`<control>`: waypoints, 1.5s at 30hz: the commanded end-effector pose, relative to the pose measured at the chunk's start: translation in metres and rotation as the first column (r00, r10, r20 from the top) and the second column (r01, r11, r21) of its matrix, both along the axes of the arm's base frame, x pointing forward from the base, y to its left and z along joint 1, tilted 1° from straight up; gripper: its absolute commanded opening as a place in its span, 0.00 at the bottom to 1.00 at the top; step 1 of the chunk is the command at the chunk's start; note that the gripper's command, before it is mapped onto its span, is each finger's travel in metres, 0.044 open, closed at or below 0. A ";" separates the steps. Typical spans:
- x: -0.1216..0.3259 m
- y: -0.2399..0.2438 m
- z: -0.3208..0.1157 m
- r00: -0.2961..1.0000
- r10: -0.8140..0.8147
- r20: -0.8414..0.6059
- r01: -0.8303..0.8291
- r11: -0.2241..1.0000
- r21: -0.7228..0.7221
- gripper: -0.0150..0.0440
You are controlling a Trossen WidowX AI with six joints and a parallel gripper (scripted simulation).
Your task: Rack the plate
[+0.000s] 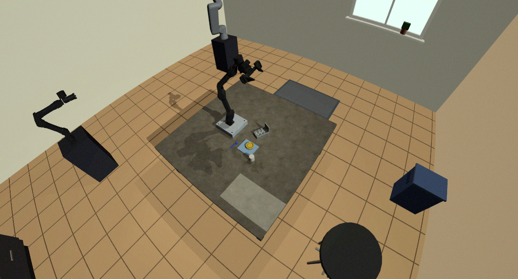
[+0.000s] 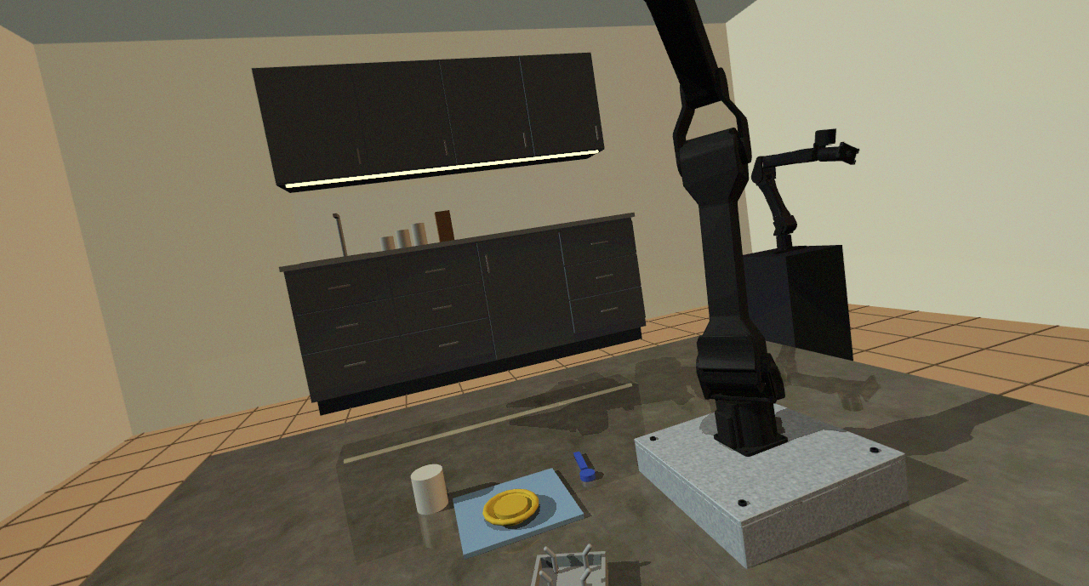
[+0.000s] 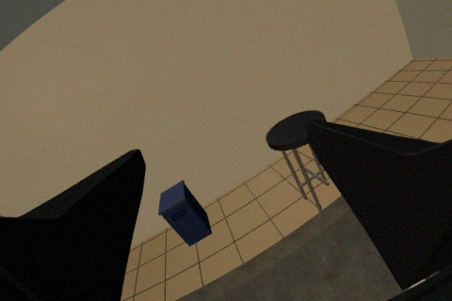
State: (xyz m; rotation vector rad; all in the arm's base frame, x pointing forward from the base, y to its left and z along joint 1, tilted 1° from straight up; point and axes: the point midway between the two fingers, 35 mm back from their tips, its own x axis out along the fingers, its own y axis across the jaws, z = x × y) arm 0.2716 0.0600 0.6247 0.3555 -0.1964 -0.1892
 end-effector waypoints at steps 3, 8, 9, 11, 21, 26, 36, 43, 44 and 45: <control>0.009 0.002 -0.009 0.999 -0.004 -0.034 0.003 0.999 -0.037 0.93; 0.037 0.004 -0.041 0.988 -0.023 -0.153 -0.001 0.988 -0.153 0.93; 0.043 0.004 -0.048 0.984 -0.028 -0.177 -0.003 0.985 -0.174 0.93; 0.054 0.003 -0.063 0.973 -0.038 -0.228 -0.012 0.977 -0.214 0.93; 0.098 -0.016 -0.144 0.865 -0.098 -0.492 -0.096 0.930 -0.354 0.93; 0.112 -0.032 -0.189 0.775 -0.125 -0.620 -0.157 0.912 -0.379 0.93; 0.120 -0.070 -0.276 0.535 -0.144 -0.833 -0.276 0.902 -0.332 0.93; 0.109 -0.098 -0.333 0.335 -0.115 -0.935 -0.332 0.914 -0.231 0.93; 0.106 -0.101 -0.340 0.305 -0.107 -0.946 -0.337 0.917 -0.213 0.93; 0.104 -0.105 -0.348 0.275 -0.099 -0.956 -0.342 0.920 -0.194 0.93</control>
